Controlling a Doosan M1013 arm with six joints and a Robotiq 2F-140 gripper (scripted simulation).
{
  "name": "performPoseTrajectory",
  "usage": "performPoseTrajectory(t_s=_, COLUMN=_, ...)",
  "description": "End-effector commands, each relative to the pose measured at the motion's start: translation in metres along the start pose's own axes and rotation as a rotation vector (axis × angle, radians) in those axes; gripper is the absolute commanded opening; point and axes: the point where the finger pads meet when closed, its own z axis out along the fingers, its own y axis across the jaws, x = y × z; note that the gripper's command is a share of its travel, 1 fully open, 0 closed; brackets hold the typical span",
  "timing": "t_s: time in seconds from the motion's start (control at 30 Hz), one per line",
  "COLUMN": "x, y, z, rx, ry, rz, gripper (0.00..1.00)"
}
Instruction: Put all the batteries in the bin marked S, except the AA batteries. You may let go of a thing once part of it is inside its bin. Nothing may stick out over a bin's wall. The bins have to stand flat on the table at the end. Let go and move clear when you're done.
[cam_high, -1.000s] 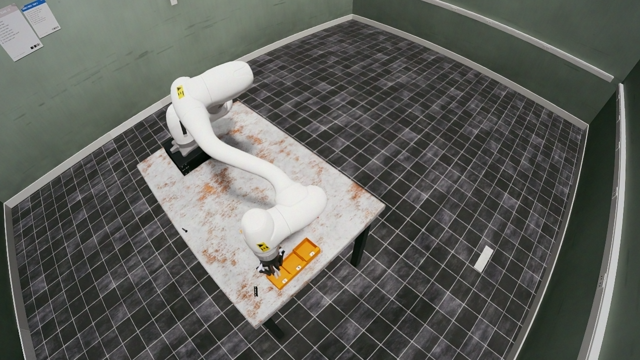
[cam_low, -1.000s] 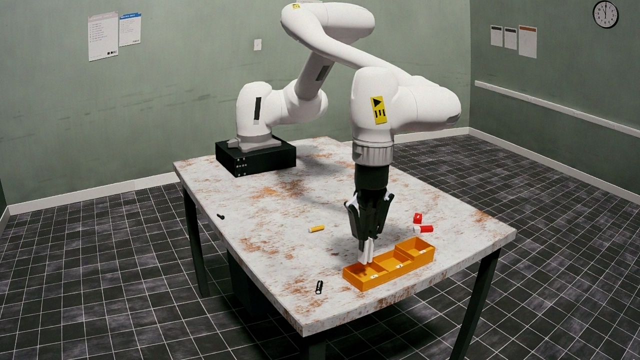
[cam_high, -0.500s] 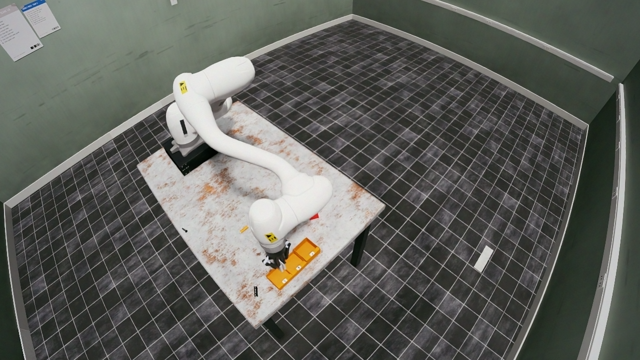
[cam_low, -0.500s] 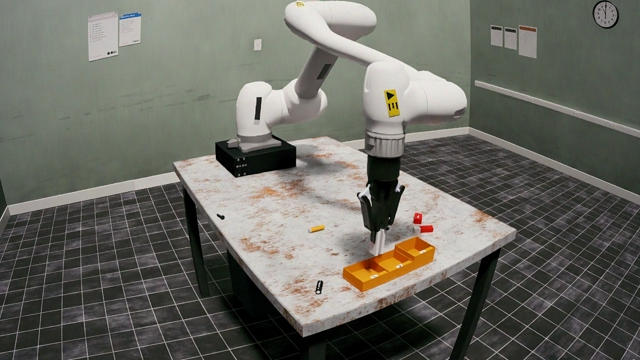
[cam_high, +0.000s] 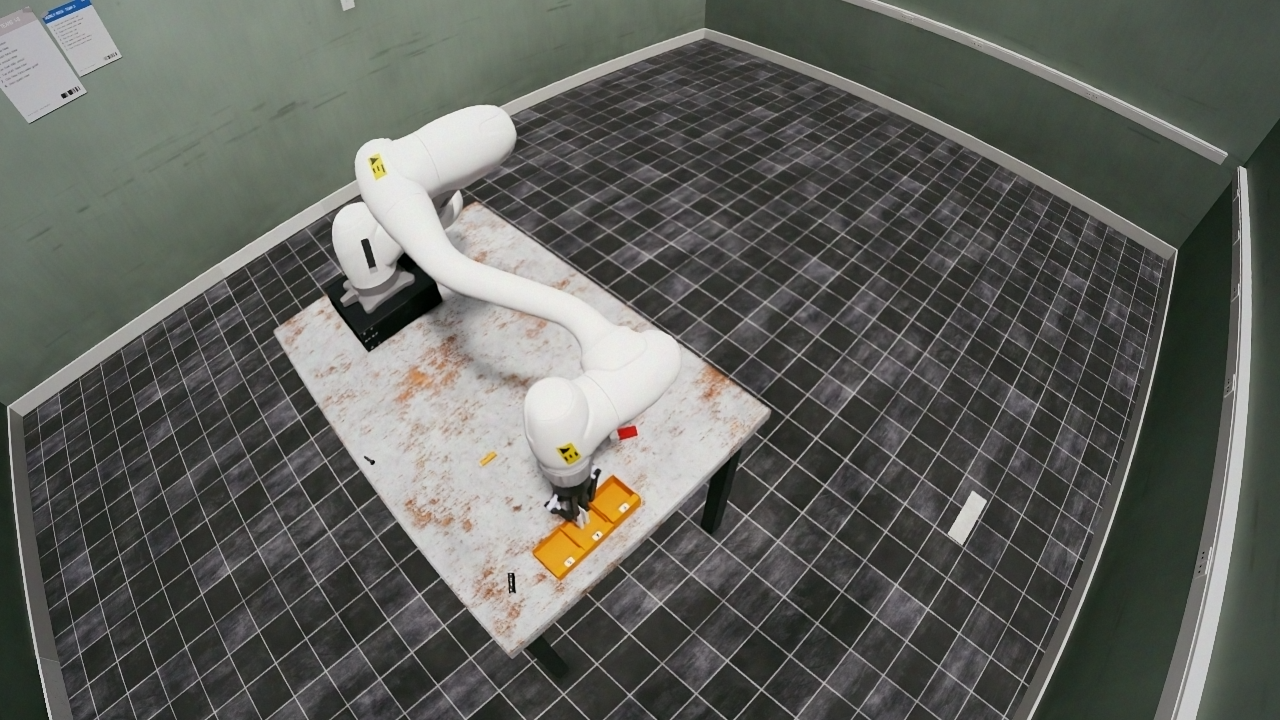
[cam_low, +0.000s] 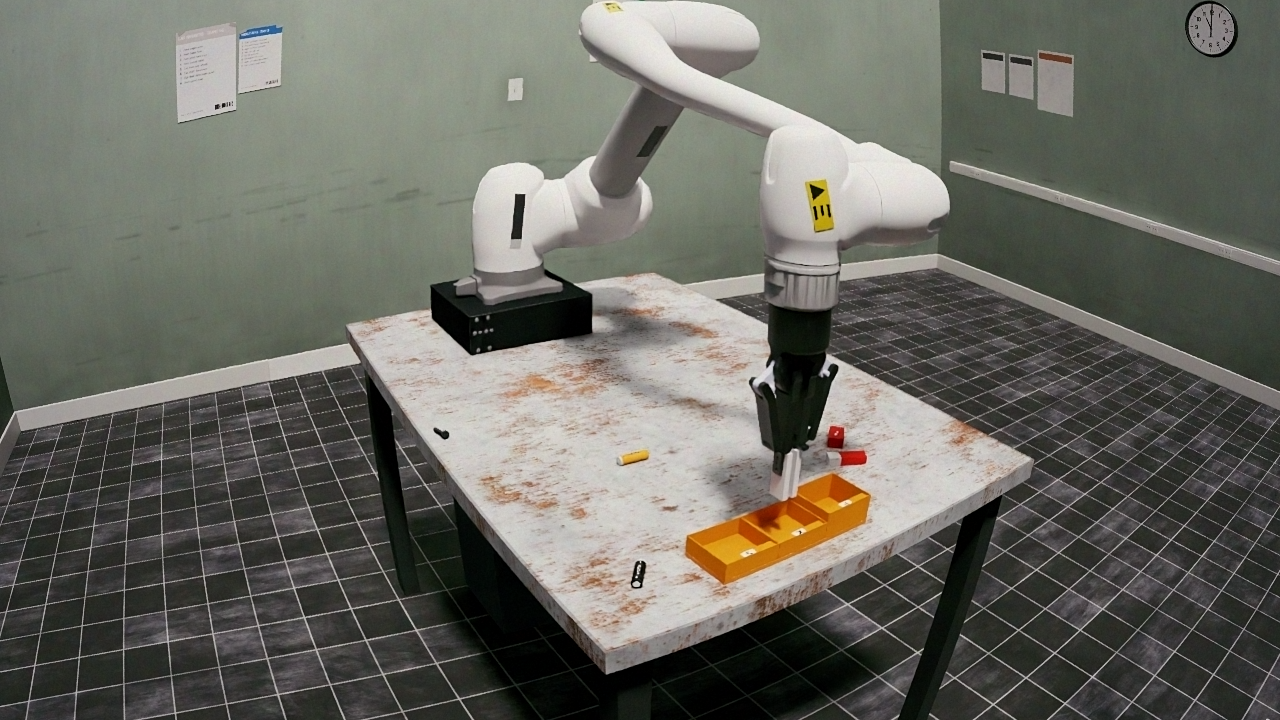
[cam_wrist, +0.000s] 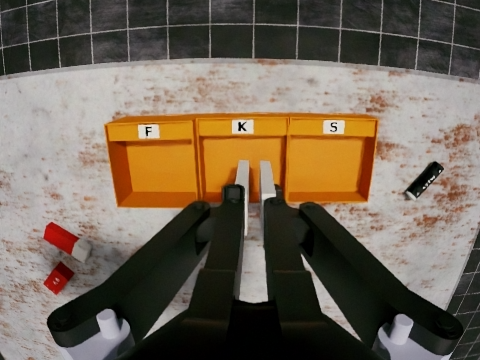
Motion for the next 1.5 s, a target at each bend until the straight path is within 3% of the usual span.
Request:
performPoseTrajectory(t_s=0.0, x=0.000, y=0.000, z=0.006, rx=0.000, ry=0.000, rz=0.000, gripper=0.15)
performPoseTrajectory(t_s=0.7, x=0.000, y=0.000, z=0.057, rx=0.000, ry=0.000, rz=0.000, gripper=0.15)
performPoseTrajectory(t_s=1.47, x=0.000, y=0.000, z=0.058, rx=0.000, ry=0.000, rz=0.000, gripper=0.15)
